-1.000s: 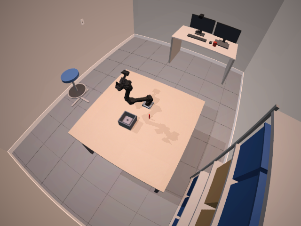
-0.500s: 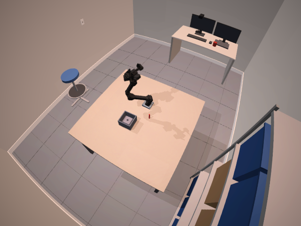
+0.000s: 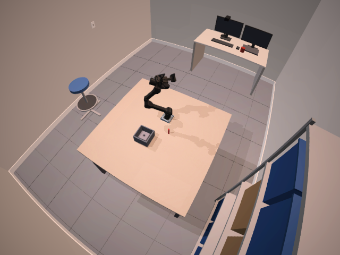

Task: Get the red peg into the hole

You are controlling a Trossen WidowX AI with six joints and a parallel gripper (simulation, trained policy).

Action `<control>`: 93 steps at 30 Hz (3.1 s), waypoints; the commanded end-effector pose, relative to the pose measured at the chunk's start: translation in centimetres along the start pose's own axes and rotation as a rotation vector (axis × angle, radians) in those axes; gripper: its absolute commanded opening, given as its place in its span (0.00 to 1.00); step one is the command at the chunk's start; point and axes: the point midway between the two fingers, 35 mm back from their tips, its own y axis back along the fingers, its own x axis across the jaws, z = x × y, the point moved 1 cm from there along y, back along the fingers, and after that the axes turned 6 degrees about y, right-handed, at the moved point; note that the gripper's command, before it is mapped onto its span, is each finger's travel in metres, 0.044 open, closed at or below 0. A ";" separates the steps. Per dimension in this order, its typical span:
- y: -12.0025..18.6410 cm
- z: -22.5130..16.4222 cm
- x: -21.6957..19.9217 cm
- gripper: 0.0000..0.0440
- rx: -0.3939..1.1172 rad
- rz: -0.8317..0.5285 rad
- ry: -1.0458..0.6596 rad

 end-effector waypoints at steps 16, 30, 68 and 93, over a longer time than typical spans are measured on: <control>0.6 7.4 -13.5 1.00 -0.242 -0.363 0.483; 3.8 15.8 -18.9 1.00 -0.442 -0.639 0.825; 24.6 34.6 -16.1 1.00 -1.186 -1.625 1.079; 39.2 34.4 -14.3 1.00 -1.757 -1.899 0.432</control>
